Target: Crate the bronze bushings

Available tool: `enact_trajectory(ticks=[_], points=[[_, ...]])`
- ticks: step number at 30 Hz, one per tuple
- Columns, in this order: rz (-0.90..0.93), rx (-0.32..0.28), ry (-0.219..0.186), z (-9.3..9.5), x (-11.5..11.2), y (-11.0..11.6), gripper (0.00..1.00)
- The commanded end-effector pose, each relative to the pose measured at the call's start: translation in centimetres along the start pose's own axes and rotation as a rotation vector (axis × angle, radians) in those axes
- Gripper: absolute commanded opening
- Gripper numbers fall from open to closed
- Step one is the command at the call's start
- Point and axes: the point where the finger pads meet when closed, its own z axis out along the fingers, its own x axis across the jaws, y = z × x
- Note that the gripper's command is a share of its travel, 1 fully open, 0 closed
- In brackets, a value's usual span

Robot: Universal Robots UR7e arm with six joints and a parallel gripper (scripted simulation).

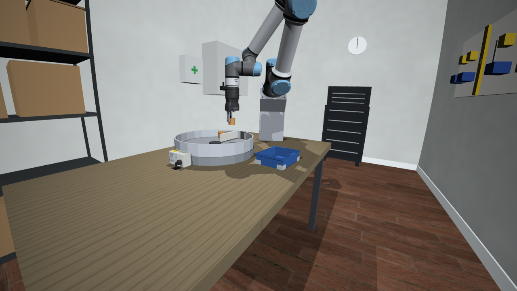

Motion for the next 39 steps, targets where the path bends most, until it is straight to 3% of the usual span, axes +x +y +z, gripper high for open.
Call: enact_trajectory(ticks=[1,6,11,23,28,39], points=[[0.0,0.003,-0.001,-0.2,0.0,0.2,0.0],[0.0,0.003,-0.001,-0.2,0.0,0.2,0.0],[0.0,0.003,-0.001,-0.2,1.7,5.9,0.0],[0.0,0.003,-0.001,-0.2,1.7,5.9,0.0],[-0.001,0.002,-0.001,-0.2,3.3,11.5,0.0],[-0.001,0.002,-0.001,-0.2,3.3,11.5,0.0]])
